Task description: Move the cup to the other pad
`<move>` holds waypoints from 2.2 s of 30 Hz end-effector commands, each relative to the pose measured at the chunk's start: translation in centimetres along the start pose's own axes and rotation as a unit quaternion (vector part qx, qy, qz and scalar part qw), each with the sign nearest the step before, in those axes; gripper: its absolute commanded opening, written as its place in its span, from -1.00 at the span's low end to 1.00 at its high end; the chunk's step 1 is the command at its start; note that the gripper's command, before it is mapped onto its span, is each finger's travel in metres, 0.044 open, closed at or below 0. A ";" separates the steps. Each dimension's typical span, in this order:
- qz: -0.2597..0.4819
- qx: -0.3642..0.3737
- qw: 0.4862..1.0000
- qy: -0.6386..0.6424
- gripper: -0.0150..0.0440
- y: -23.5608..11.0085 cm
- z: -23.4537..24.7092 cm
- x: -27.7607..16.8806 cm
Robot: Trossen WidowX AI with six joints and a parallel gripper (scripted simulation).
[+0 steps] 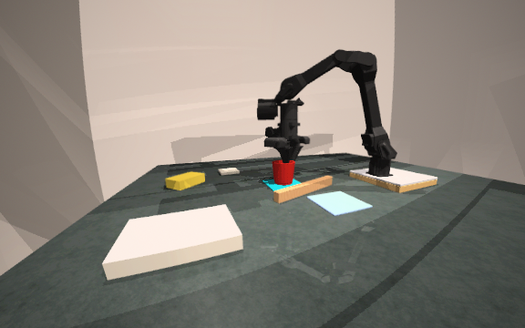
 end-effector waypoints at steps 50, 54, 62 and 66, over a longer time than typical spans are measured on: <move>0.001 -0.001 1.000 -0.002 1.00 -6.8 0.1 0.1; 0.001 -0.001 1.000 -0.002 1.00 -8.0 0.1 0.2; 0.001 -0.001 1.000 -0.003 1.00 -10.1 0.1 0.1; 0.001 -0.001 1.000 -0.002 1.00 -9.8 0.1 0.1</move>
Point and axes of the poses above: the point midway between the two fingers, 35 mm back from their tips, its own y axis out along the fingers, its own z axis across the jaws, x = y × z, the point moved 9 cm from there along -y, back along the fingers, and after that the axes turned 10 degrees about y, right-handed, at the moved point
